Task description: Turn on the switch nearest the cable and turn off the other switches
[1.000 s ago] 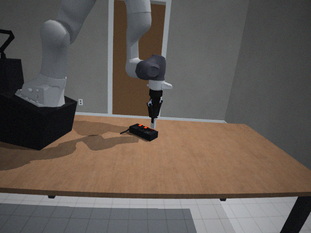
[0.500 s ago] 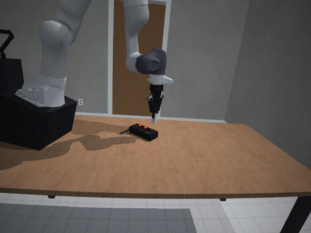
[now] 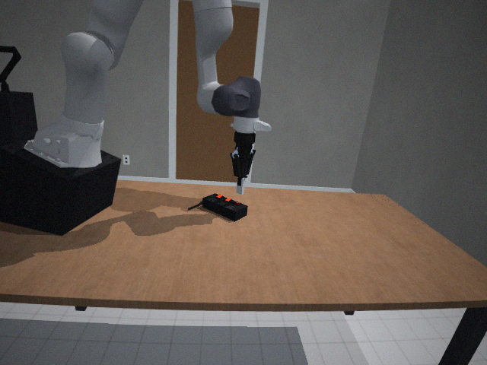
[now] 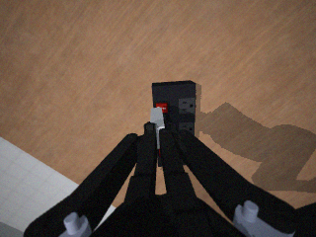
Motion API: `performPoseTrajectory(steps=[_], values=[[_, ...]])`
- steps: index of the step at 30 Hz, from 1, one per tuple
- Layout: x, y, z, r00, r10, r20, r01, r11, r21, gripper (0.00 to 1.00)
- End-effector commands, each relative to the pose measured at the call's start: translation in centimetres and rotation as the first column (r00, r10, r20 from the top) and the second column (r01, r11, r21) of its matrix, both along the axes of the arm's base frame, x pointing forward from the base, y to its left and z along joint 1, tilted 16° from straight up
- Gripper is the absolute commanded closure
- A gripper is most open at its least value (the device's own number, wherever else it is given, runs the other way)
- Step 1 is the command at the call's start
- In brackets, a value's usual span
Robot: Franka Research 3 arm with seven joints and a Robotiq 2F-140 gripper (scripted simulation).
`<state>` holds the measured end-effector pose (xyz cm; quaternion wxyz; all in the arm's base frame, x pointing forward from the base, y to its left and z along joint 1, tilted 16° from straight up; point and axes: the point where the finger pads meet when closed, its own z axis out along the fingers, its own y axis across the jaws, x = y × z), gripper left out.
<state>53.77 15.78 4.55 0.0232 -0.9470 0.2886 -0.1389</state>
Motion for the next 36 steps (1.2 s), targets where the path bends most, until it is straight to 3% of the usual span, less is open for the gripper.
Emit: performPoseTrajectory(steps=[1,5,11,36], values=[[-0.1,0.0,0.0,1.0,0.002,-0.004,-0.002,1.0,-0.002,1.0],[-0.4,0.2,0.0,1.0,0.002,-0.004,-0.002,1.0,-0.002,1.0],[-4.1,2.5,0.2,1.0,0.002,-0.004,-0.002,1.0,-0.002,1.0],[-4.1,2.5,0.2,1.0,0.002,-0.004,-0.002,1.0,-0.002,1.0]])
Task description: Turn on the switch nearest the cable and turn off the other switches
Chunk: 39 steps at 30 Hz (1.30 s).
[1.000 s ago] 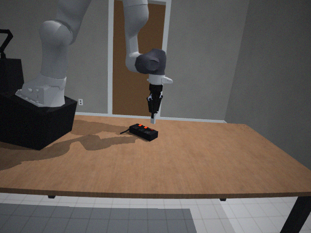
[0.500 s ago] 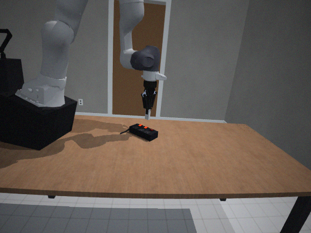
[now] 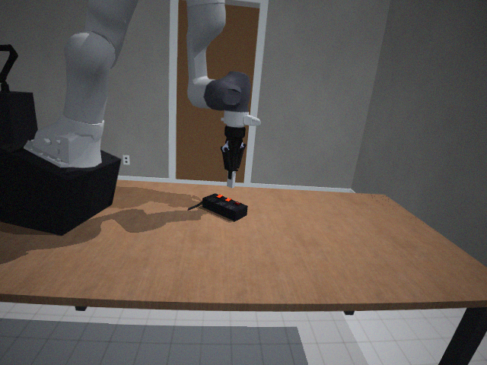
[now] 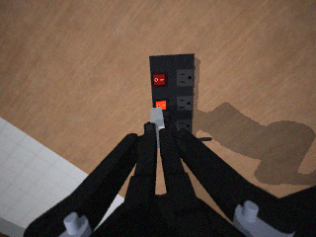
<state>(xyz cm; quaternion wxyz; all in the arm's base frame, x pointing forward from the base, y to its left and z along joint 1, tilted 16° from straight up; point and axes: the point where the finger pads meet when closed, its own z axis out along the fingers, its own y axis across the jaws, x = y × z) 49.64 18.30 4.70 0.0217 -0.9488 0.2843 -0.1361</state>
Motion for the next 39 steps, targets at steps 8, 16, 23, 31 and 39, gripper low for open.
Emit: performPoseTrajectory(steps=[8,16,23,31,39], values=[[0.0,0.0,0.0,1.0,-0.007,0.002,0.007,1.0,0.001,1.0],[0.0,0.0,0.0,1.0,-0.007,0.002,0.007,1.0,0.001,1.0],[0.0,0.0,-0.1,1.0,-0.007,0.002,0.007,1.0,0.001,1.0],[0.2,-0.1,-0.7,1.0,-0.007,0.002,0.007,1.0,0.001,1.0],[0.4,-0.1,-1.4,1.0,-0.007,0.002,0.007,1.0,0.001,1.0]])
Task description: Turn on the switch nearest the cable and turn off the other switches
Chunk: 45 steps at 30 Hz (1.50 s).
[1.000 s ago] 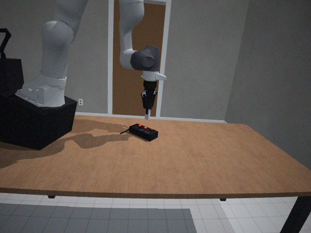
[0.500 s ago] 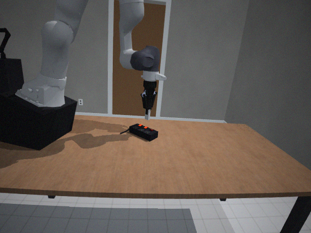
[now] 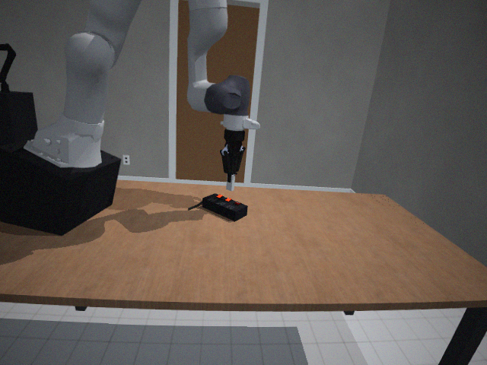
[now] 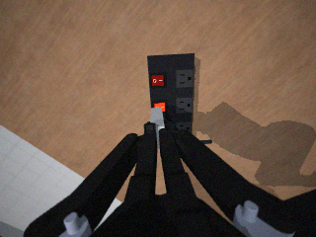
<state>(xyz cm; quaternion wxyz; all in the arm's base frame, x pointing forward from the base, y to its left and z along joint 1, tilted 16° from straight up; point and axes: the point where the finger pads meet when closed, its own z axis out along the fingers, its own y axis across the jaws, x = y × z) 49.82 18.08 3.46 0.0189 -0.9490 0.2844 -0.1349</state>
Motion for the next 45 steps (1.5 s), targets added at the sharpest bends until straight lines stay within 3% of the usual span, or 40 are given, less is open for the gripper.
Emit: performPoseTrajectory(steps=[1,24,45], values=[[0.3,0.1,-0.3,1.0,-0.006,0.006,0.006,1.0,0.005,1.0],[0.9,0.0,-2.7,1.0,-0.006,0.006,0.006,1.0,0.005,1.0],[1.0,0.0,-3.0,1.0,-0.006,0.006,0.006,1.0,0.005,1.0]])
